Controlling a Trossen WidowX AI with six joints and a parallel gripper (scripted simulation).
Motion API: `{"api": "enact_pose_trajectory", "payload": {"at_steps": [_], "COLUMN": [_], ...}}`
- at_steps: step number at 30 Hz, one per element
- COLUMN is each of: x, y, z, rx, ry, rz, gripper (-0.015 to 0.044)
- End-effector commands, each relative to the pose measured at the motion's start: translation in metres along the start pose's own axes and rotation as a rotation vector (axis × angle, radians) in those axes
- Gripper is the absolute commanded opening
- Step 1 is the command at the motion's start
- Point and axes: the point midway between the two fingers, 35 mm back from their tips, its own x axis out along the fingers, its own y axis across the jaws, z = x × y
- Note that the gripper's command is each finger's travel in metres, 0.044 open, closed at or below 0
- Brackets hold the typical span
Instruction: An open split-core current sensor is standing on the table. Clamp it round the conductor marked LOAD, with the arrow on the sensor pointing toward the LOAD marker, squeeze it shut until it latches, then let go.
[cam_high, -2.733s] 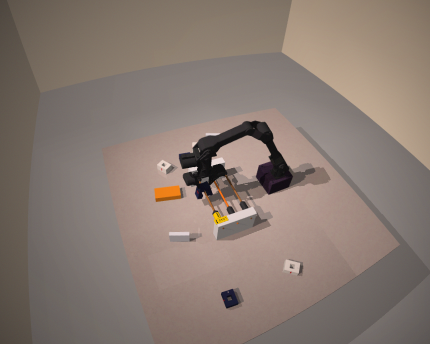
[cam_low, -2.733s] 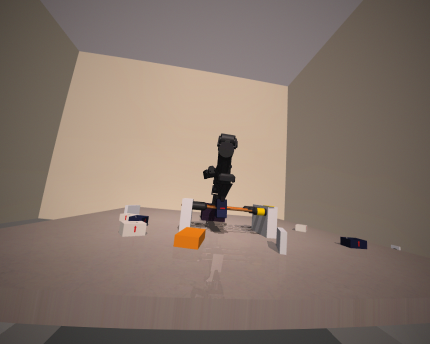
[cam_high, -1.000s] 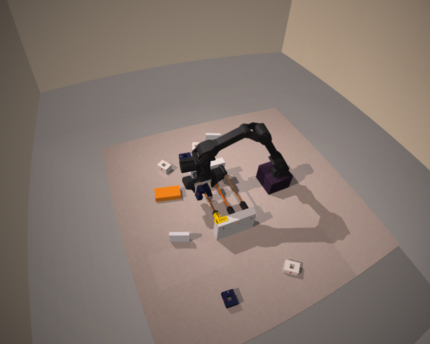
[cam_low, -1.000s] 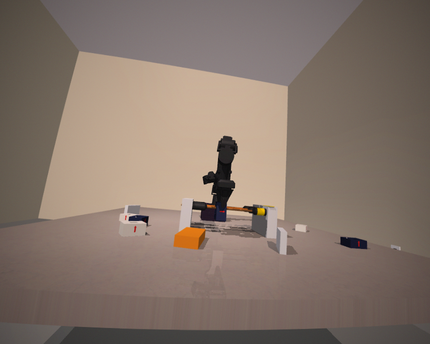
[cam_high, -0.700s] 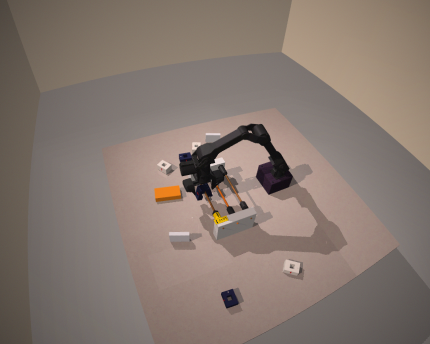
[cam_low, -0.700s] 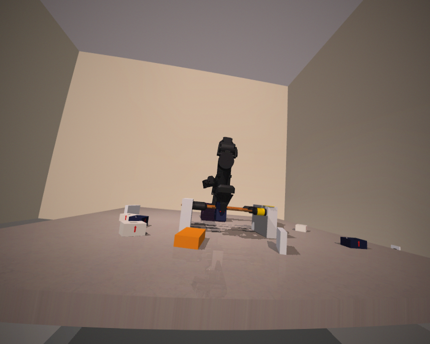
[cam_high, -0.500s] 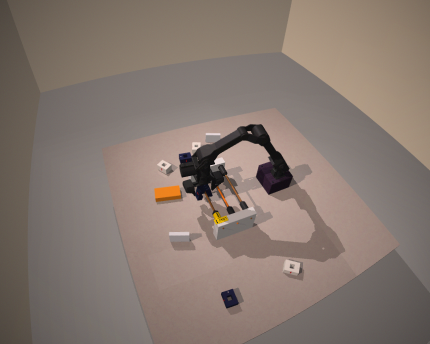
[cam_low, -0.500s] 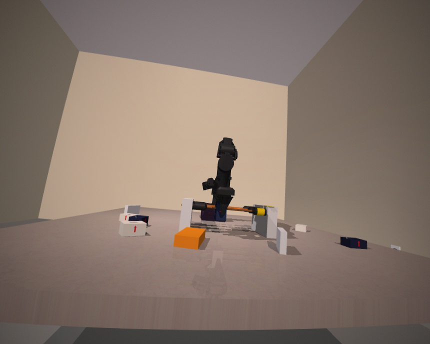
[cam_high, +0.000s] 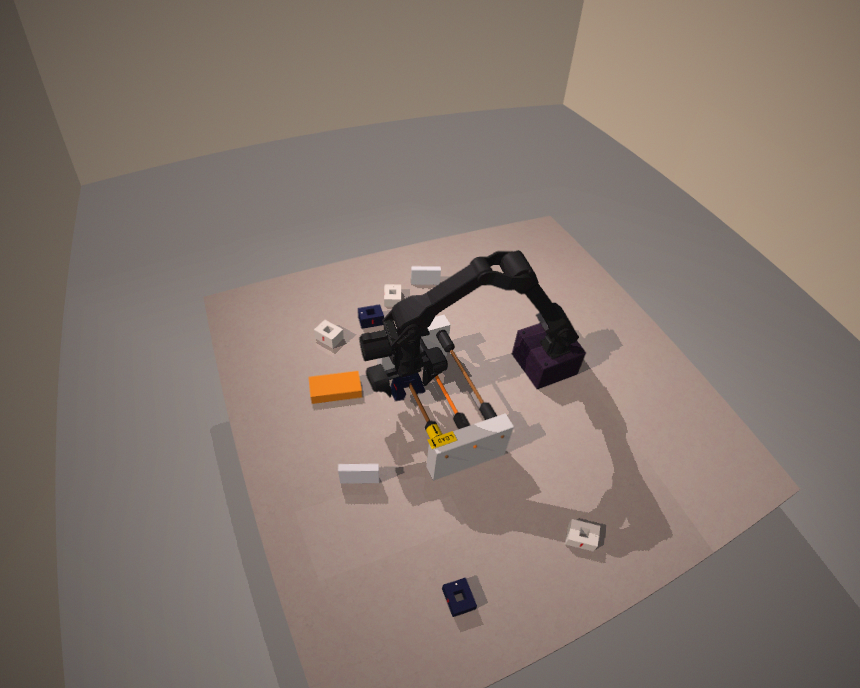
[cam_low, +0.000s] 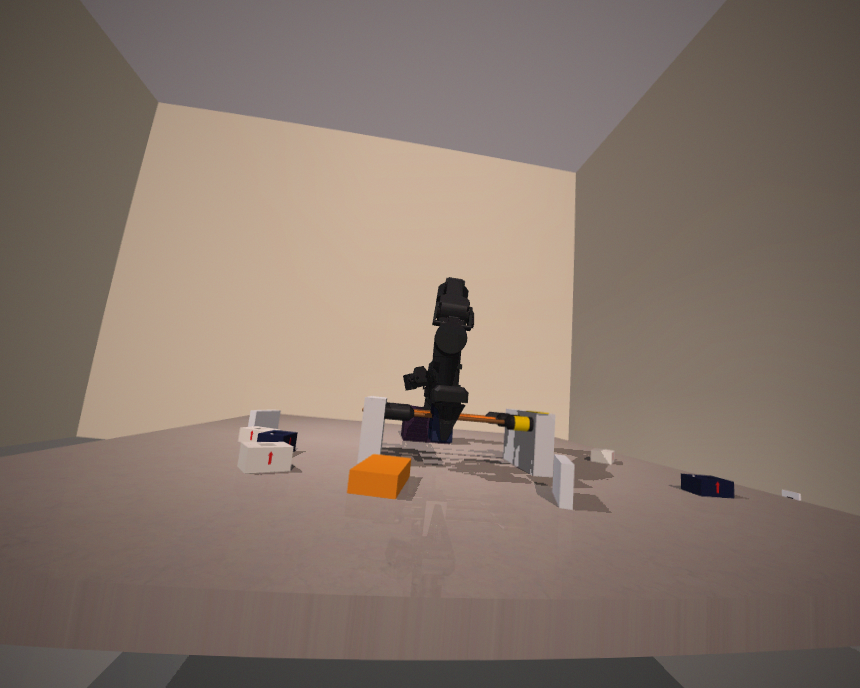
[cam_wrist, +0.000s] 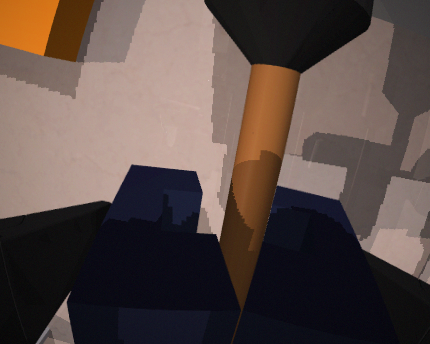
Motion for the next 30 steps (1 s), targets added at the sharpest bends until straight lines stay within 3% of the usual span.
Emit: {"api": "enact_pose_trajectory", "payload": {"at_steps": [1, 22, 30], "x": [-0.0005, -0.0005, -0.0005], "y": [0.0002, 0.0002, 0.0002], "z": [0.0000, 0.0000, 0.0000], "rx": [0.000, 0.000, 0.000], "ry": [0.000, 0.000, 0.000], "rz": [0.001, 0.001, 0.001], "gripper": [0.0427, 0.0287, 0.0077]}}
